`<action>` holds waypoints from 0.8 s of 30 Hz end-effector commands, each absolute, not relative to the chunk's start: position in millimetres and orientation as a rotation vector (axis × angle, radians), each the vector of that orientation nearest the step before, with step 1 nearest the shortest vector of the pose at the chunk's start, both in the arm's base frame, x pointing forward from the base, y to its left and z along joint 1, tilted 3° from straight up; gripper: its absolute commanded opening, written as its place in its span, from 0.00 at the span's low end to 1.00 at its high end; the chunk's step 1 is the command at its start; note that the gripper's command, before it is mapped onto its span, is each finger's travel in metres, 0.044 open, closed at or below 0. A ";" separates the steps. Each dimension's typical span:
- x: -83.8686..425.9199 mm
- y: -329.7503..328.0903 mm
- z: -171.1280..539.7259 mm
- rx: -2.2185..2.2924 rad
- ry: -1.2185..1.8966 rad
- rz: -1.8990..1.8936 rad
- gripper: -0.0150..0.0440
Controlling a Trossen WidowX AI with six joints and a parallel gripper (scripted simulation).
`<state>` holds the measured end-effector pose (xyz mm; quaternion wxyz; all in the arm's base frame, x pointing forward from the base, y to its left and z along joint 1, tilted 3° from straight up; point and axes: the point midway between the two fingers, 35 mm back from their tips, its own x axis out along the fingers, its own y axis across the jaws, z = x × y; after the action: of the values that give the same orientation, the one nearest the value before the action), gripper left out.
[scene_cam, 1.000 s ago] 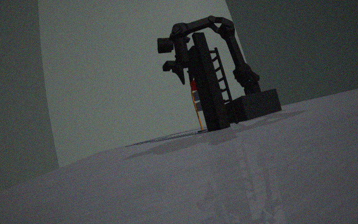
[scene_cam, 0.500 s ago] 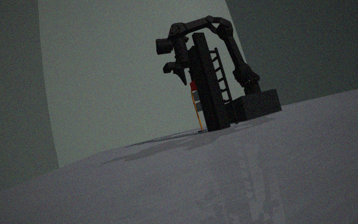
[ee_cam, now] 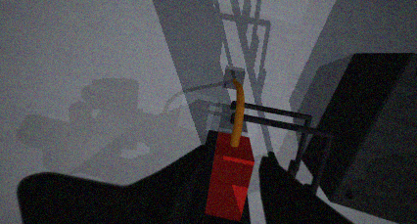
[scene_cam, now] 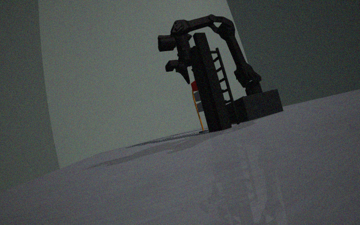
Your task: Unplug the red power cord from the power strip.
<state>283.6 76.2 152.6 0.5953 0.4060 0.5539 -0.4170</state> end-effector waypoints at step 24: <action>279.3 86.6 142.8 0.942 1.289 -0.967 0.35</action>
<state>279.3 86.6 142.5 0.5952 0.4054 0.5550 -0.4162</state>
